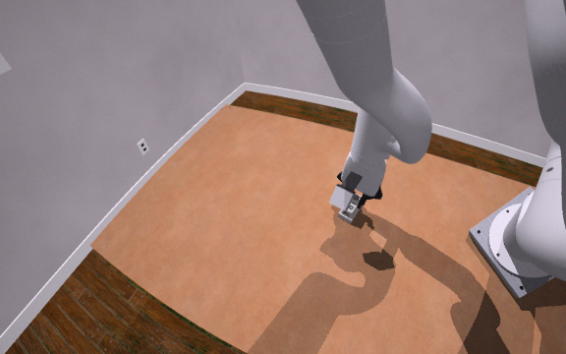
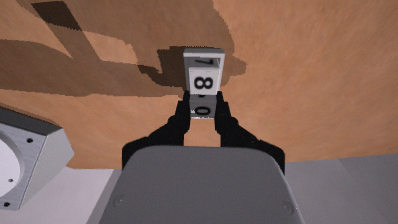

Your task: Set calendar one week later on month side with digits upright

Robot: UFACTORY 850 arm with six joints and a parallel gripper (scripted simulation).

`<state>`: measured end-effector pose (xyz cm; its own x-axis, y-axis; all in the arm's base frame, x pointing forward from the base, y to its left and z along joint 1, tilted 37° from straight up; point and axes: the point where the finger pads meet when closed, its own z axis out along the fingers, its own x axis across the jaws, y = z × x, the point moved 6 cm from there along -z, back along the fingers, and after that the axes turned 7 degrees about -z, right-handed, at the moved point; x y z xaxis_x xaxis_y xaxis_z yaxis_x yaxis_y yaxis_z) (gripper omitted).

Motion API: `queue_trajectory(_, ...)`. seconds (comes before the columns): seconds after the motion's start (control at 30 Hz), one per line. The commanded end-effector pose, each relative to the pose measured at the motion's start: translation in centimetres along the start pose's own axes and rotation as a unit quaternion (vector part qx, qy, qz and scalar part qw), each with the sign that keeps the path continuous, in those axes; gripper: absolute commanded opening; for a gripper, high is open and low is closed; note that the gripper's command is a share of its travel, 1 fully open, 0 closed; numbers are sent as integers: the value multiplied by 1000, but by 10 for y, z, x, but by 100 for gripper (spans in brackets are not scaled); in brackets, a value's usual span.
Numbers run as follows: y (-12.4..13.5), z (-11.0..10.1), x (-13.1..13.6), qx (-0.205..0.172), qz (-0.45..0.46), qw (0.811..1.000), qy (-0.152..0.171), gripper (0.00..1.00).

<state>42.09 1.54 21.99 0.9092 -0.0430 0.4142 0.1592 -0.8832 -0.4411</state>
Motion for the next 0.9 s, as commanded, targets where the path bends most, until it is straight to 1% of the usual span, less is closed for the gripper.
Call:
queue_trajectory(0.0,0,1,0,0,0,1000,1,27)
queue_trajectory(0.87,0,5,0,0,0,1000,1,27)
